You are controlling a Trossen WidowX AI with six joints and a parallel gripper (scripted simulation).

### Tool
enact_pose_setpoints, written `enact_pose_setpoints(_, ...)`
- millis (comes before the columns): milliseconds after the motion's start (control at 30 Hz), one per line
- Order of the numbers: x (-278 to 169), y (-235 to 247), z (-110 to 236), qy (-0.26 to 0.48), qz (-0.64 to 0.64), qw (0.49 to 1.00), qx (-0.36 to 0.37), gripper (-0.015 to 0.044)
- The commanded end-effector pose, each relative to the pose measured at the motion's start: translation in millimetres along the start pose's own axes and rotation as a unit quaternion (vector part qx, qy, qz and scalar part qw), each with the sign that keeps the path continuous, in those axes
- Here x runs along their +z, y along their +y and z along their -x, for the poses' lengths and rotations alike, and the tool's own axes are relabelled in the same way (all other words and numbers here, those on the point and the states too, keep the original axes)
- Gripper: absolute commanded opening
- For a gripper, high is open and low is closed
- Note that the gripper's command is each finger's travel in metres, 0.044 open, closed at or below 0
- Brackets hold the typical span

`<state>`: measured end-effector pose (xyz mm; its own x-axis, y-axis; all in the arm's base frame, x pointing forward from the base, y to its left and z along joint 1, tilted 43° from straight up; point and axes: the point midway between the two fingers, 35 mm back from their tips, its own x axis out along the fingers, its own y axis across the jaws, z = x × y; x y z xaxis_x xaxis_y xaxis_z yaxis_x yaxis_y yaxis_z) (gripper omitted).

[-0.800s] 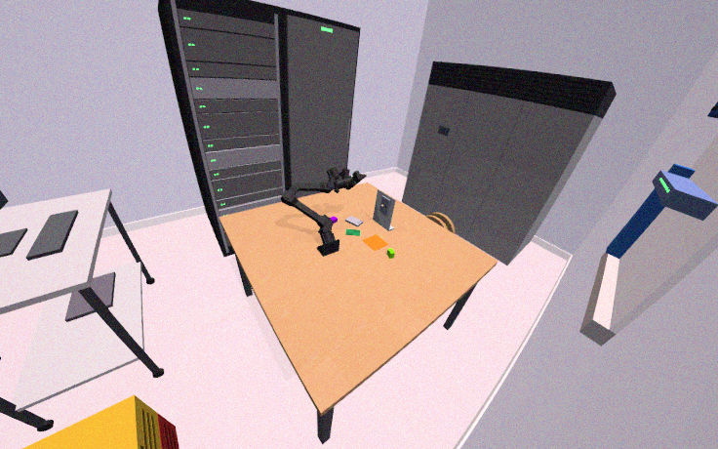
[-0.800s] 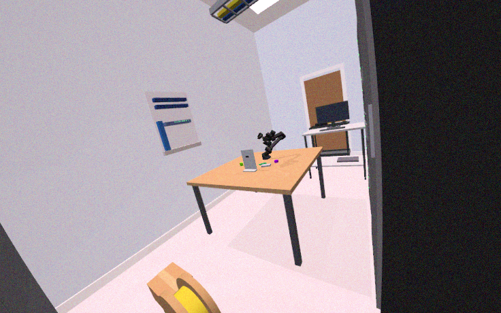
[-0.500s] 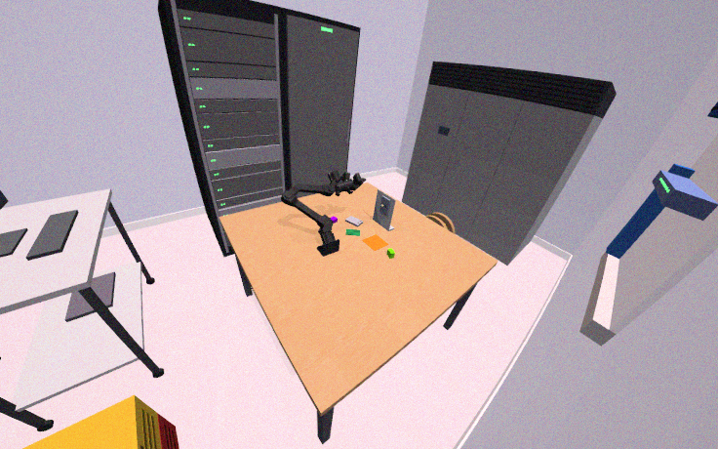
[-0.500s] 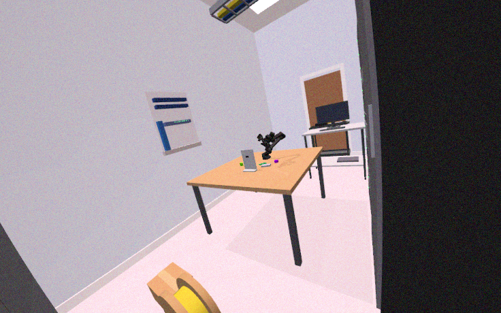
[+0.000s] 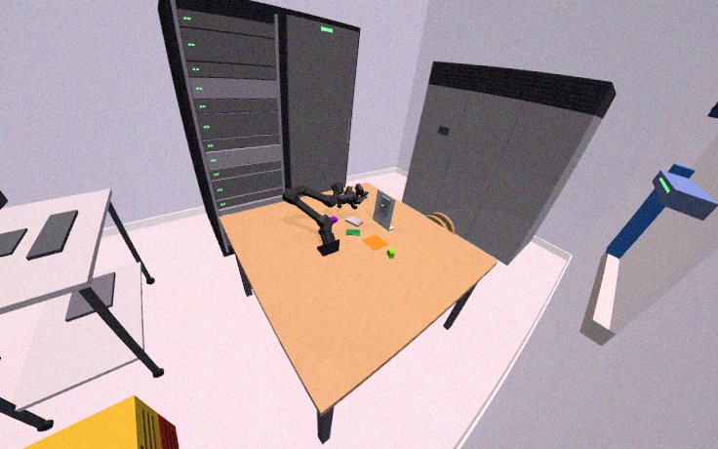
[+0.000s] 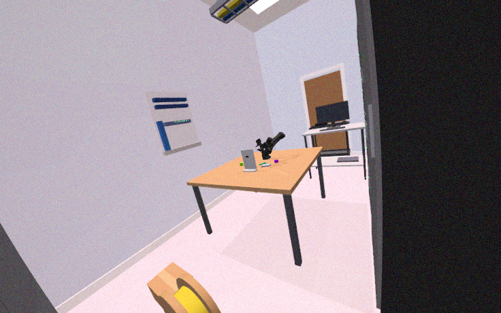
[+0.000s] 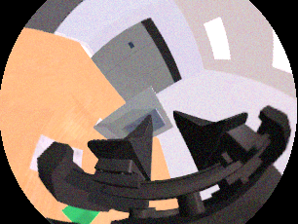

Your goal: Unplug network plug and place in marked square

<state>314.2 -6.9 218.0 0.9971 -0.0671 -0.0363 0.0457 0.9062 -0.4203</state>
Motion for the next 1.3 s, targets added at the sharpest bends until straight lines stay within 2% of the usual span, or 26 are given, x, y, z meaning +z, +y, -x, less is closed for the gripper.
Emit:
enact_pose_setpoints(0,-22.9,10.3,3.9,0.019,0.041,0.999,0.004,0.0156)
enact_pose_setpoints(433,-84.6,35.6,30.9,0.057,0.184,0.981,0.016,0.0156)
enact_pose_setpoints(600,-87.5,36.7,32.4,0.059,0.192,0.980,0.017,0.0156)
enact_pose_setpoints(1267,-79.7,40.4,-13.0,0.059,0.193,0.979,0.017,0.0156)
